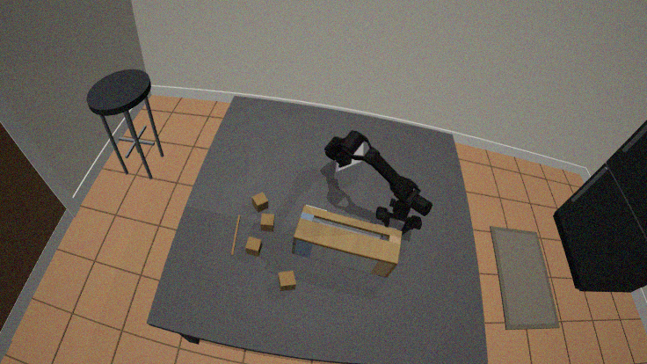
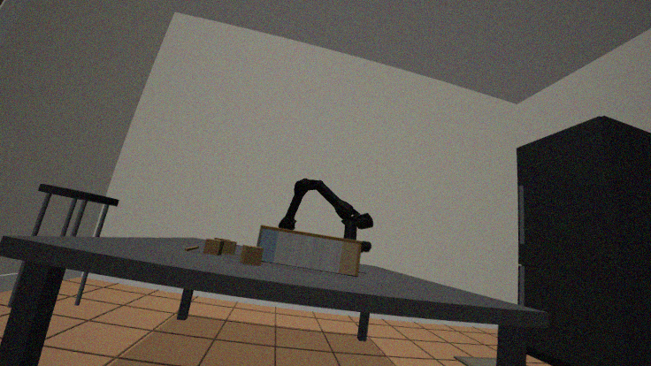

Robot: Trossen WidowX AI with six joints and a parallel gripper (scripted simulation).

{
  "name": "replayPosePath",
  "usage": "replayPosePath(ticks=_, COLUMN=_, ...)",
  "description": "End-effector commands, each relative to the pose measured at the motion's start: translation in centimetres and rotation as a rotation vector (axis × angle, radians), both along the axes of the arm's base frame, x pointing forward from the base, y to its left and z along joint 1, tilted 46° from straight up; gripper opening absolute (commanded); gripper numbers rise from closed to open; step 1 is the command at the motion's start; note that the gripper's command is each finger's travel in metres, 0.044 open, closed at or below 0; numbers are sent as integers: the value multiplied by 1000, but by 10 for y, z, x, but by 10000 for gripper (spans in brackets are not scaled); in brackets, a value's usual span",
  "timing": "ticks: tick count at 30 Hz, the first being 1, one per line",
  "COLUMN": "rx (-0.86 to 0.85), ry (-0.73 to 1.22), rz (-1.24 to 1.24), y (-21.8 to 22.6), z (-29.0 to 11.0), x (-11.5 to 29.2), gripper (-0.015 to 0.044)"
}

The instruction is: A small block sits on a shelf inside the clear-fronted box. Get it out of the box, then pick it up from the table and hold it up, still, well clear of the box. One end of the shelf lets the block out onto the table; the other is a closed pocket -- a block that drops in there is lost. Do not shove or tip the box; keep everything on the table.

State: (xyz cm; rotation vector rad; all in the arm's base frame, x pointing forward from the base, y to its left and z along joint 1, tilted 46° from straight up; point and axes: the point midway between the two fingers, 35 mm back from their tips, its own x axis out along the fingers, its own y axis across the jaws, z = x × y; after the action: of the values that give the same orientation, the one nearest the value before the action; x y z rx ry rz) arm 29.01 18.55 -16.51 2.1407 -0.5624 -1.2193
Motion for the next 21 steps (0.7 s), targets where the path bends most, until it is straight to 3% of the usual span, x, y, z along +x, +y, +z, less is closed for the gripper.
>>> replayPosePath(ticks=1, rx=-11, ry=2, rz=5, y=-6, z=-6, x=0, gripper=285)
replayPosePath(ticks=15, rx=-12, ry=1, rz=4, y=-20, z=-19, x=1, gripper=285)
replayPosePath(ticks=21, rx=-12, ry=1, rz=4, y=-20, z=-19, x=1, gripper=127)
